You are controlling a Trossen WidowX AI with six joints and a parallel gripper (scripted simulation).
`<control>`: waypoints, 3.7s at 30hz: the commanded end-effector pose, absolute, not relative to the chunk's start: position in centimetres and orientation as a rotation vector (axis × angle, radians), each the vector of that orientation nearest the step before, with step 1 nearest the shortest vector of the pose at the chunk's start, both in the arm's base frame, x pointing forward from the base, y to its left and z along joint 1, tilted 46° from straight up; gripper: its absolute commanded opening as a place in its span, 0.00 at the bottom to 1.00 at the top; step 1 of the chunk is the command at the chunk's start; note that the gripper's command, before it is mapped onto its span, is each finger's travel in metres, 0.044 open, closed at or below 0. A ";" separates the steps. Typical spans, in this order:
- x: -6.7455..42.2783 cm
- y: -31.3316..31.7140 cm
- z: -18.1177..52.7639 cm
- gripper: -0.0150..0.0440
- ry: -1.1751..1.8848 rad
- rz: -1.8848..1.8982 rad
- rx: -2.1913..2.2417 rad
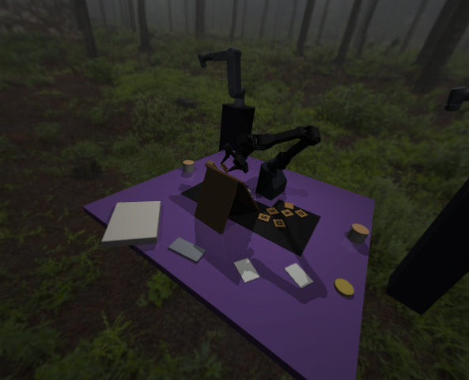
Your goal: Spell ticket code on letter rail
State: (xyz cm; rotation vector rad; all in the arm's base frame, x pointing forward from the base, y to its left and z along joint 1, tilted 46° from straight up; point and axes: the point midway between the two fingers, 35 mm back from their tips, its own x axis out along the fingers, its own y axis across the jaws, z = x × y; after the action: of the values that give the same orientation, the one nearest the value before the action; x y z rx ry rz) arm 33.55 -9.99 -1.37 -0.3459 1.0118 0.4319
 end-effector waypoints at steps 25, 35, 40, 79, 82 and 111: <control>35.1 0.0 9.5 0.25 0.786 0.172 0.174; 33.9 4.6 12.8 0.25 0.710 0.197 0.365; 32.6 7.3 14.4 0.25 0.681 0.236 0.484; 32.7 15.0 15.5 0.25 0.655 0.345 0.752; 32.7 15.0 15.4 0.25 0.655 0.345 0.752; 32.6 14.1 14.3 0.25 0.656 0.344 0.751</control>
State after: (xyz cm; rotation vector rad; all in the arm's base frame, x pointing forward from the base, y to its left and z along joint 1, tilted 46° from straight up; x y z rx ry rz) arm 32.66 14.16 14.52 0.7528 0.6533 0.3419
